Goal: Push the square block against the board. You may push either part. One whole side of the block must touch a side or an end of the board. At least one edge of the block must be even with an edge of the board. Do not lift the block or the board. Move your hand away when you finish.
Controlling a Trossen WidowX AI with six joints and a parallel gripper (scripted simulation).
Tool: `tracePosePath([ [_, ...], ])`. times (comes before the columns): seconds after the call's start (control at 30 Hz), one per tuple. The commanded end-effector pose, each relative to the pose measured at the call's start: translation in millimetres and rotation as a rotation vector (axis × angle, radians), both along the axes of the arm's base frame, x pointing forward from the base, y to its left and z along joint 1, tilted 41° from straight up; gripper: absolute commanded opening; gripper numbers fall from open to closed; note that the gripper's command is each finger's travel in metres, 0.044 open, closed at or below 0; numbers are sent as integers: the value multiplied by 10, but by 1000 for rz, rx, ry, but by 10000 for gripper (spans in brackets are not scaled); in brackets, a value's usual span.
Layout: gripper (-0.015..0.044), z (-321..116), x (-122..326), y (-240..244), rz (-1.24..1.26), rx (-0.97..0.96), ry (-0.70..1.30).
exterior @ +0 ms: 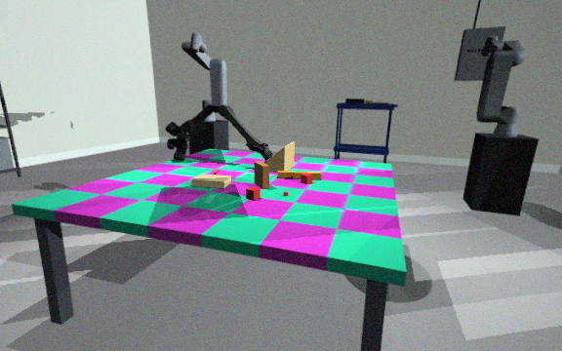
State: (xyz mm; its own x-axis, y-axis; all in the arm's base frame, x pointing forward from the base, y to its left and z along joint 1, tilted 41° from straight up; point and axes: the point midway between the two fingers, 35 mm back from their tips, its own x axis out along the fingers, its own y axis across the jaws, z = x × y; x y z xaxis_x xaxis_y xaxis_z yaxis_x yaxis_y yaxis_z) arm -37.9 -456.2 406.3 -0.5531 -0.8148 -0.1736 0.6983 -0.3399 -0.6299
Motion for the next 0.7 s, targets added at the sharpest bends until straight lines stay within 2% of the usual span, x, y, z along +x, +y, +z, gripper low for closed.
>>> tracePosePath([
  [0.0, 0, -108, 394, -32, 93, -5, -67],
  [0.33, 0, -253, 1186, 18, 268, -13, -201],
  [0.67, 0, -529, 2295, 372, 510, 44, -369],
])
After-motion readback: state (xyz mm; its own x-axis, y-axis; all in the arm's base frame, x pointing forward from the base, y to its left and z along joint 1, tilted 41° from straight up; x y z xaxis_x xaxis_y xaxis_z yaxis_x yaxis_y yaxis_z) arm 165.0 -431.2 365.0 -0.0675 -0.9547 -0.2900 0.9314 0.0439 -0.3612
